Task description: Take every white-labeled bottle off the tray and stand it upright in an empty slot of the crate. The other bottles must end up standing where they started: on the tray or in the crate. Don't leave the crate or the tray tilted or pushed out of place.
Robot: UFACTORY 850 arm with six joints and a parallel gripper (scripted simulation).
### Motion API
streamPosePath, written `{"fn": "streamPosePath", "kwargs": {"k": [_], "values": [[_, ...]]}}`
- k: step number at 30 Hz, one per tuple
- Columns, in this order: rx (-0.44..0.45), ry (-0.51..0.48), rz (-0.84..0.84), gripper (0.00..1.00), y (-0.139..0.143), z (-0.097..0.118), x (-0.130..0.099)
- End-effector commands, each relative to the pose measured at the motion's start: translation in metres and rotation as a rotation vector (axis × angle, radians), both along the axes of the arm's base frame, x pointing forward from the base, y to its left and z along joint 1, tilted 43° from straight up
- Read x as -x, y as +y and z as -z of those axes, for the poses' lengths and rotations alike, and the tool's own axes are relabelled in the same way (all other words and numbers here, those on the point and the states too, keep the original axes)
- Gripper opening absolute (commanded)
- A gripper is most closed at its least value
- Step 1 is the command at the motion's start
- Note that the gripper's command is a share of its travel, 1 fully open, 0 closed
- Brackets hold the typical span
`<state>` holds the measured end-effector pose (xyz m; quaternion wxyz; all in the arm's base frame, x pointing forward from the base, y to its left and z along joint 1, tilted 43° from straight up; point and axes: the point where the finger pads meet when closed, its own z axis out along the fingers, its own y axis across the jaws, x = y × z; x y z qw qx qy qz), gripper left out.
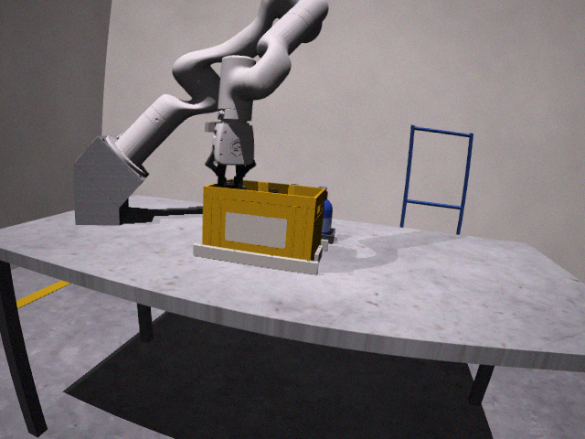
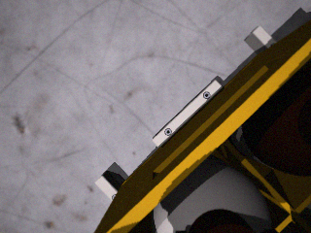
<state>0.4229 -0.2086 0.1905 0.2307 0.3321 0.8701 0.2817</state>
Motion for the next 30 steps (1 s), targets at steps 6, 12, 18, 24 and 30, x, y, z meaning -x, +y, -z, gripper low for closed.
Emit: {"fn": "streamPosePath", "kwargs": {"k": [6,12,18,24,30], "values": [[0.001,-0.001,0.000,0.00,-0.0002,0.0002,-0.0006],[0.001,-0.001,0.000,0.00,0.0001,0.0008,-0.0012],[0.001,-0.001,0.000,0.00,0.0007,0.0022,-0.0023],[0.001,-0.001,0.000,0.00,0.0016,0.0041,-0.0038],[0.001,-0.001,0.000,0.00,0.0022,0.0055,-0.0049]]}}
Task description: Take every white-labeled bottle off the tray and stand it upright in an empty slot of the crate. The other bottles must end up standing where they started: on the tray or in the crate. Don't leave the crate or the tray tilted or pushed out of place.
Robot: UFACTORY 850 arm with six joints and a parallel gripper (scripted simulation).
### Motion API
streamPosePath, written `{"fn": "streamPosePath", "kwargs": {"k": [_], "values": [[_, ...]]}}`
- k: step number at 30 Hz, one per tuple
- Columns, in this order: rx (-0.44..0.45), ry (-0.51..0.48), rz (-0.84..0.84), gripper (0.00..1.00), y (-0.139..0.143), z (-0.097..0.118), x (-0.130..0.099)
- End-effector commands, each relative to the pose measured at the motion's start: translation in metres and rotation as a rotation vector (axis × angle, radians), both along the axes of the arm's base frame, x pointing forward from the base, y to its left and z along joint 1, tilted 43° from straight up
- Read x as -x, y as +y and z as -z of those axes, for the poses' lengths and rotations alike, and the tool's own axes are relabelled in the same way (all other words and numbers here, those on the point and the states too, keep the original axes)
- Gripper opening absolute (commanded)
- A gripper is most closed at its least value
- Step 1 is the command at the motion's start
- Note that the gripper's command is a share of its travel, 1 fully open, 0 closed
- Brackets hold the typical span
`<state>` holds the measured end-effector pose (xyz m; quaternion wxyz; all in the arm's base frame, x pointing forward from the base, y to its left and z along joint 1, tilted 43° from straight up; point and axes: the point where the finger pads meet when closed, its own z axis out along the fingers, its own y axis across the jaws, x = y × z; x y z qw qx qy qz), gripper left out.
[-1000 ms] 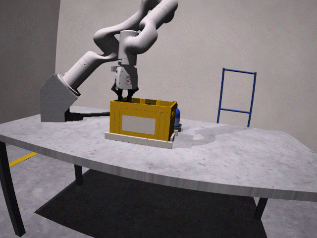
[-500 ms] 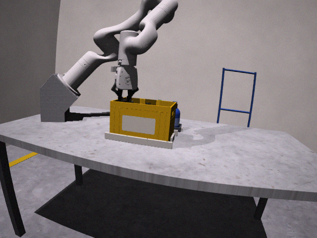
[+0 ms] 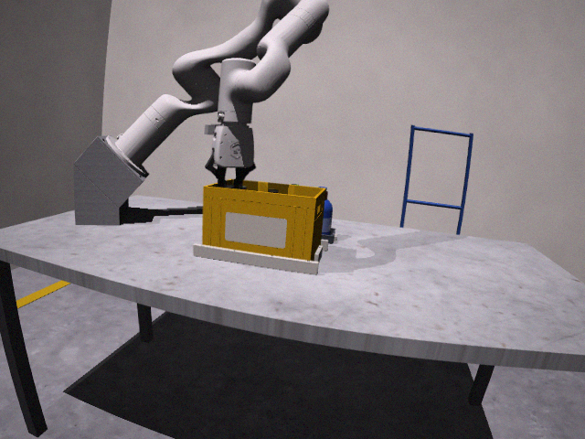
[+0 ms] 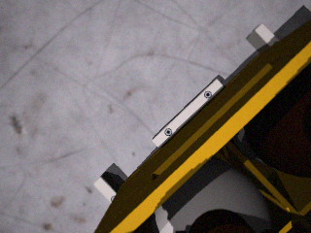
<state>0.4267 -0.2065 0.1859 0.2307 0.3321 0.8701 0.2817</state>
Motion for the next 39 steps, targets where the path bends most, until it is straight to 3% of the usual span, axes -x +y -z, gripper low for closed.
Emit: {"fn": "streamPosePath", "kwargs": {"k": [1,39], "values": [[0.001,-0.001,0.000,0.00,0.0002,0.0012,-0.0014],[0.001,-0.001,0.000,0.00,0.0038,0.0089,-0.0077]]}}
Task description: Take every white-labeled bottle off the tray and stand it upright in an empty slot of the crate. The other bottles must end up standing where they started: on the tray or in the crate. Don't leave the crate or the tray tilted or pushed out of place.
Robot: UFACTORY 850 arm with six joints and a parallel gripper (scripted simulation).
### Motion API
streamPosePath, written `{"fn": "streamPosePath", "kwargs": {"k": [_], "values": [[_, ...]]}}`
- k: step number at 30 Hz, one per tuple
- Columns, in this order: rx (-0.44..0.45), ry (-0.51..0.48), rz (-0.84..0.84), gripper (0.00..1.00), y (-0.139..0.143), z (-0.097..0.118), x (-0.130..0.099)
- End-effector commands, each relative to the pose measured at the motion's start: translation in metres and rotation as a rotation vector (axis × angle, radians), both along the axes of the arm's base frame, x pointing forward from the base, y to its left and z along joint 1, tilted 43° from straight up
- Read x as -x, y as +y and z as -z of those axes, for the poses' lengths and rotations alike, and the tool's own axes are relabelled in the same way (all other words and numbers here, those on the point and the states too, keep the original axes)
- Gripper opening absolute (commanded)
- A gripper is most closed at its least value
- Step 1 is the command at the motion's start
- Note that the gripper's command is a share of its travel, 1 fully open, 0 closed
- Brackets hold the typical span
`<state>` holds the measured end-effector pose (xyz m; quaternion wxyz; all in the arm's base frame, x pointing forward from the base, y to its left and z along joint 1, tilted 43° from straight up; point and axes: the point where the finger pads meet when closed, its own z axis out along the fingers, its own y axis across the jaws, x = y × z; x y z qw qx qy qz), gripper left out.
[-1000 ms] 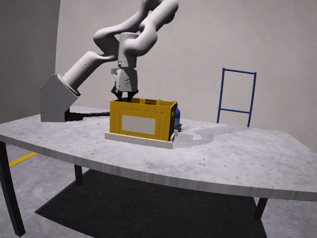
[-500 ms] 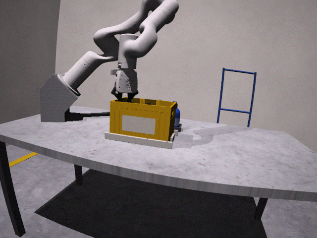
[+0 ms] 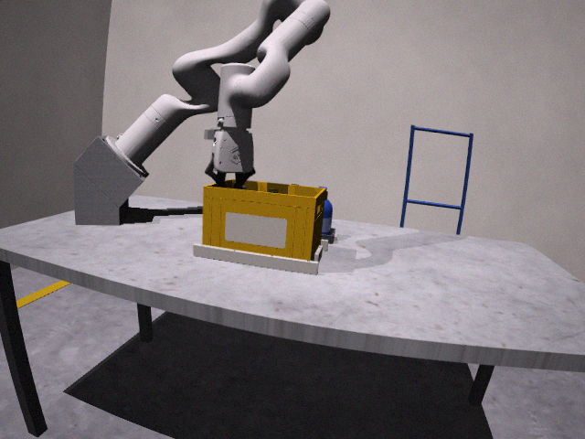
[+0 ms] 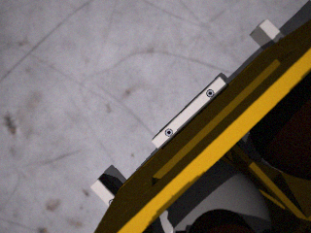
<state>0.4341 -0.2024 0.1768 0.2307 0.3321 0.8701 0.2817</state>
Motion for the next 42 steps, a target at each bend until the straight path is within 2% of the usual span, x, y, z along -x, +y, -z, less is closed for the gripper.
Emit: {"fn": "streamPosePath", "kwargs": {"k": [1,15,16,42], "values": [[0.001,-0.001,0.000,0.00,-0.0004,-0.0002,-0.0003],[0.001,-0.001,0.000,0.00,-0.0004,-0.0002,-0.0003],[0.001,-0.001,0.000,0.66,-0.0004,-0.0002,-0.0003],[0.001,-0.001,0.000,0.66,-0.0004,-0.0002,-0.0003]]}}
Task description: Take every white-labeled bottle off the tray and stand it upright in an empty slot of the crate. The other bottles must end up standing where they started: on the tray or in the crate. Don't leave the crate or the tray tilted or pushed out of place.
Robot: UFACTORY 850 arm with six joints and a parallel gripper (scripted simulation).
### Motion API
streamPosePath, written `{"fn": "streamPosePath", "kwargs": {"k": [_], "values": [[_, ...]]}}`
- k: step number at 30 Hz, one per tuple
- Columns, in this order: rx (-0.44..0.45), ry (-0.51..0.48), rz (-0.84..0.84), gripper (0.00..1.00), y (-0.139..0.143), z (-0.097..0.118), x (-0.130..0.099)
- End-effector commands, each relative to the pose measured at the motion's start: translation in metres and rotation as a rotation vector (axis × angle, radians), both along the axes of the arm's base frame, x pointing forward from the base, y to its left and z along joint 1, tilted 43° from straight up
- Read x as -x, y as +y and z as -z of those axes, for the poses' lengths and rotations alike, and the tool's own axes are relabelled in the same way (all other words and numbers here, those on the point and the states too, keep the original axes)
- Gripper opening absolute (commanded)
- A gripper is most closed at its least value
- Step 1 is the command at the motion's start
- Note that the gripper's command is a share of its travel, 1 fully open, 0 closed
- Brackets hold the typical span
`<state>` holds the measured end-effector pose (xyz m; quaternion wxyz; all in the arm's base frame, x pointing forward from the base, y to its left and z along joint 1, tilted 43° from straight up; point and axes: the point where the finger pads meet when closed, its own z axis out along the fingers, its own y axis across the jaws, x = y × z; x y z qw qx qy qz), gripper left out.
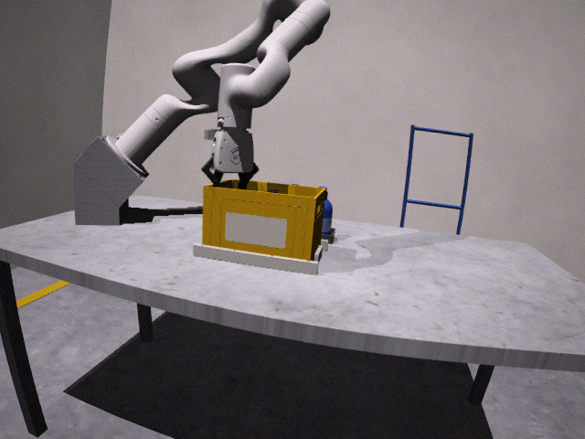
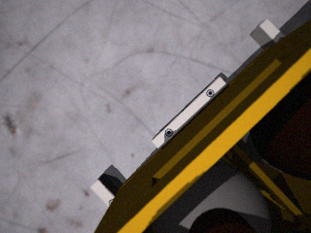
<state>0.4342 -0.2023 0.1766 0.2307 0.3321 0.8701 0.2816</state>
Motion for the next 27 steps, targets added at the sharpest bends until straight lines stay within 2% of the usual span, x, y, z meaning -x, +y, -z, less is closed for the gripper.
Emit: {"fn": "streamPosePath", "kwargs": {"k": [1,27], "values": [[0.001,-0.001,0.000,0.66,-0.0004,-0.0004,-0.0002],[0.001,-0.001,0.000,0.66,-0.0012,-0.0020,0.0011]]}}
